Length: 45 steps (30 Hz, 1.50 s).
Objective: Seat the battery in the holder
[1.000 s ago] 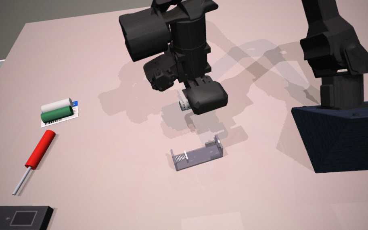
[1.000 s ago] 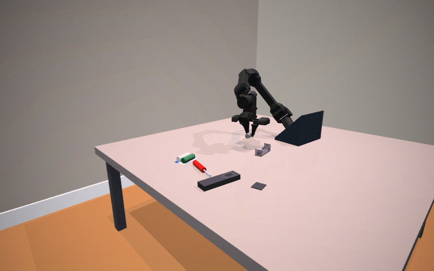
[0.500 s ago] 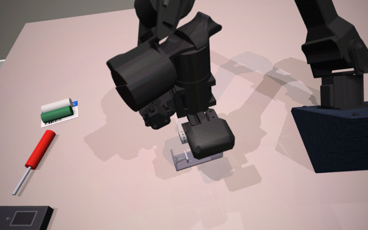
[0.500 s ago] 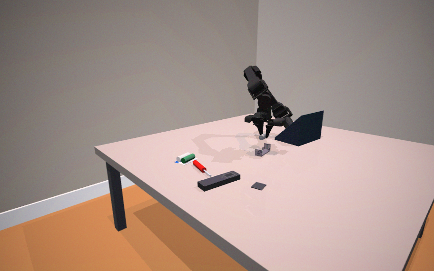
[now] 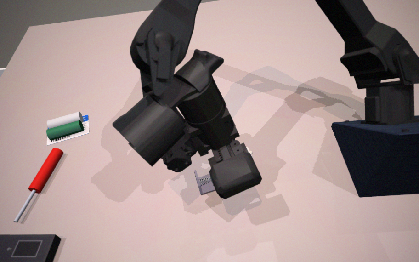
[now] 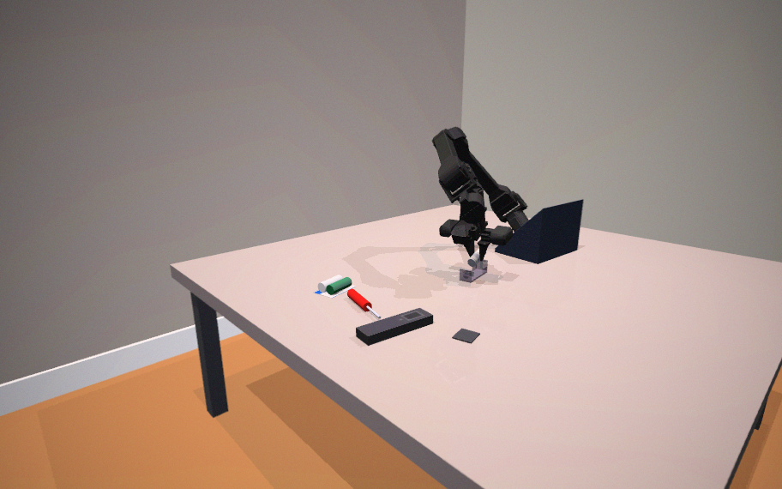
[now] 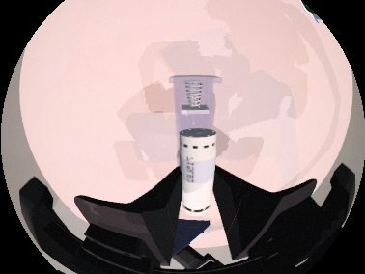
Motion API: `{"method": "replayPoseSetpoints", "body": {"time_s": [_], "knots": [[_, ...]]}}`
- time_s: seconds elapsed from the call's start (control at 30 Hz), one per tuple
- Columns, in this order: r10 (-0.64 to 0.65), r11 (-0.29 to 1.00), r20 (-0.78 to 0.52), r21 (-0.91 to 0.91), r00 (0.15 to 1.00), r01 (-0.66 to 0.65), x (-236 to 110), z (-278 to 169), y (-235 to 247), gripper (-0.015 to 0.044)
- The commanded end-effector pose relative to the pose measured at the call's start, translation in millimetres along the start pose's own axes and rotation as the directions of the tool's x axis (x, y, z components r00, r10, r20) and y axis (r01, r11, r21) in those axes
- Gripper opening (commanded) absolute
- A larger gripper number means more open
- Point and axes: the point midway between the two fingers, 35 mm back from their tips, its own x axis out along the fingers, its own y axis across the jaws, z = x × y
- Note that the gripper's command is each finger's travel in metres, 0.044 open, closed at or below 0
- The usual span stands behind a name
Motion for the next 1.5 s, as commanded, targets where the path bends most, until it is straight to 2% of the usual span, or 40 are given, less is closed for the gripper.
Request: {"method": "replayPoseSetpoints", "body": {"time_s": [0.0,1.23,1.47], "knots": [[0.003,1.0,-0.022,0.006,1.0,-0.003,1,2,1,0.0083],[0.002,1.0,-0.266,0.012,0.964,0.001,15,15,0,0.0083],[0.001,1.0,-0.275,0.012,0.962,0.002,15,17,0,0.0083]]}}
